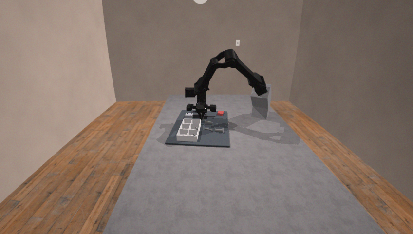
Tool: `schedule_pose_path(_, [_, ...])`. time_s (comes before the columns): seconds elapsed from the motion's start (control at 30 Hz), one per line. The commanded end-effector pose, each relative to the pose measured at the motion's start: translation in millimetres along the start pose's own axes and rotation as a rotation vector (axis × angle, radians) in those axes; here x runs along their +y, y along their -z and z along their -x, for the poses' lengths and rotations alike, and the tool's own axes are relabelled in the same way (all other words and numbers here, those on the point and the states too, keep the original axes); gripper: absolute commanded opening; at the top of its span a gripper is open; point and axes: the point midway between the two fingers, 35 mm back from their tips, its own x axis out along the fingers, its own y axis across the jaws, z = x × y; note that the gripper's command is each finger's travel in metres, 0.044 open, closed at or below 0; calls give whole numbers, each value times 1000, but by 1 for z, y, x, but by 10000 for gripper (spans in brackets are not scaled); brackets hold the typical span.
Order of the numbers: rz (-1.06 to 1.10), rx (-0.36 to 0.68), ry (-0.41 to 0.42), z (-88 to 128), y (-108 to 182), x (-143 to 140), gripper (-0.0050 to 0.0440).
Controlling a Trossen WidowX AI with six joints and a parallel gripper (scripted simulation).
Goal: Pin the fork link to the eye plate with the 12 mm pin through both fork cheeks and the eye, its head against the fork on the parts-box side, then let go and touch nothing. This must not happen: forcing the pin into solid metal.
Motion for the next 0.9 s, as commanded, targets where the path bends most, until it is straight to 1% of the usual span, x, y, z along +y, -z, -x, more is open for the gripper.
schedule_pose_path(0.0, [-9,19,-9,-4,10,3,0])
schedule_pose_path(0.87, [-9,19,-9,-4,19,3,0])
